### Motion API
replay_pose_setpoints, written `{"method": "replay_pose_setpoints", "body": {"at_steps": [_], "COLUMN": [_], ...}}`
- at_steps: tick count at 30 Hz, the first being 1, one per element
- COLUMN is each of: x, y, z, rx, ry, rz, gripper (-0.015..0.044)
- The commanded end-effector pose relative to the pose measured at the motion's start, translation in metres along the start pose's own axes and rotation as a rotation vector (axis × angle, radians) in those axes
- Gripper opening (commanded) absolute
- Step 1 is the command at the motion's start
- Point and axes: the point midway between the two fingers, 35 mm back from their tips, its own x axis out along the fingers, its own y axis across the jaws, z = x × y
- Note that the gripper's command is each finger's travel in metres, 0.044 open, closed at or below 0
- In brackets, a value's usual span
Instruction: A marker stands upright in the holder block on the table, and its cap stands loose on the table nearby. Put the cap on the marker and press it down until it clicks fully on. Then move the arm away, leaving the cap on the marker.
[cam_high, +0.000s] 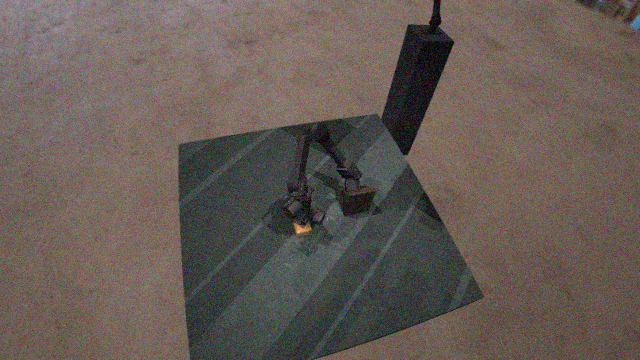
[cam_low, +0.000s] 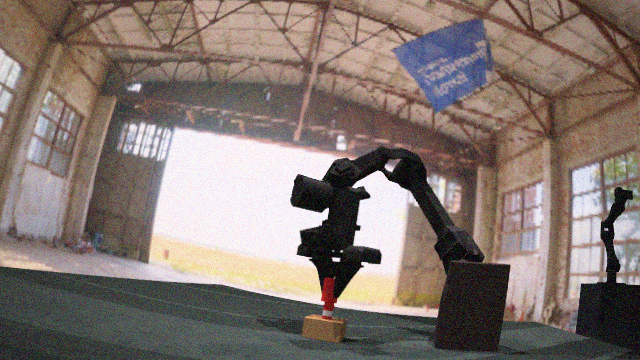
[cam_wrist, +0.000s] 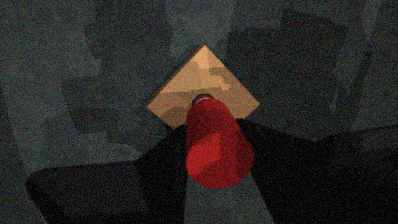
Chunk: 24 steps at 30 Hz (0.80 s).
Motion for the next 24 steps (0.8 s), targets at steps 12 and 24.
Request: {"method": "replay_pose_setpoints", "body": {"at_steps": [12,24], "x": [0.0084,0.0084], "y": [0.0005,0.0005], "z": [-0.0018,-0.0018], "rx": [0.0,0.0], "ry": [0.005,0.005], "rz": [0.002,0.002], "gripper": [0.0053,0.0368]}}
